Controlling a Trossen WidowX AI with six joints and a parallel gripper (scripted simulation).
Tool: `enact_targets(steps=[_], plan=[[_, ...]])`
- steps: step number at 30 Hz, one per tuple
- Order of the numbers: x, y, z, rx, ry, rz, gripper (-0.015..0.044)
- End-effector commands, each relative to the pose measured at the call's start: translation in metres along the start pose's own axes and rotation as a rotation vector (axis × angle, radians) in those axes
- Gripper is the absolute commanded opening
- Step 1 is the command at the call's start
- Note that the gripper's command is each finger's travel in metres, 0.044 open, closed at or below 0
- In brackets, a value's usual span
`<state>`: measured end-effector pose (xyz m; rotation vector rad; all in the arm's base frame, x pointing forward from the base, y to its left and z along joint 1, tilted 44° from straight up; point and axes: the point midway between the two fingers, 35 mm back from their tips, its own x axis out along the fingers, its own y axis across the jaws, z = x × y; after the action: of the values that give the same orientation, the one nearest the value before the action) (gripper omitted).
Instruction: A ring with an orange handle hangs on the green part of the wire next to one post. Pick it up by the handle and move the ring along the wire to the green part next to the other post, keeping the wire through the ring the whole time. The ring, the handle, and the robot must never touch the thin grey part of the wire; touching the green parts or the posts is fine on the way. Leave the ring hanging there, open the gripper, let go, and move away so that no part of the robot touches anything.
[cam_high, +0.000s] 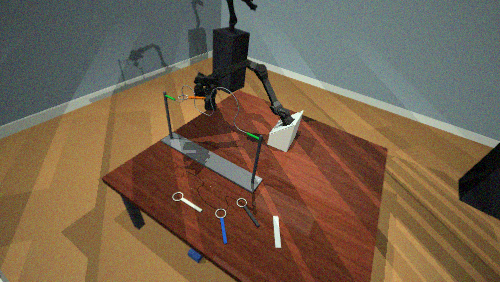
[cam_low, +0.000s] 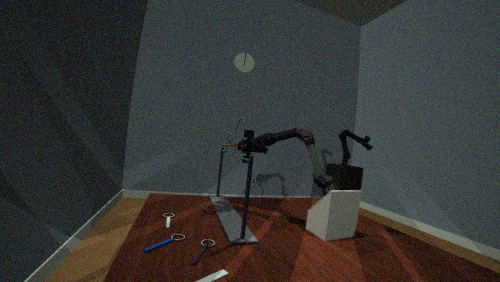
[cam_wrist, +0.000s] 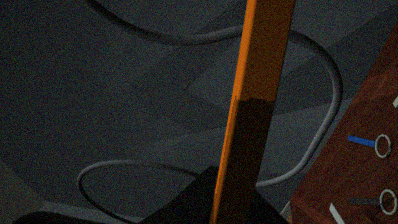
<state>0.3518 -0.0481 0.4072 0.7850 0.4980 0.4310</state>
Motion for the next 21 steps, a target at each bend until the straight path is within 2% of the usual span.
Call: enact_targets(steps=[1, 21], plan=[[-0.002, 0.012, 0.000, 0.032, 0.000, 0.028, -0.0150], [-0.004, 0.027, 0.003, 0.028, 0.000, 0.019, -0.0150]])
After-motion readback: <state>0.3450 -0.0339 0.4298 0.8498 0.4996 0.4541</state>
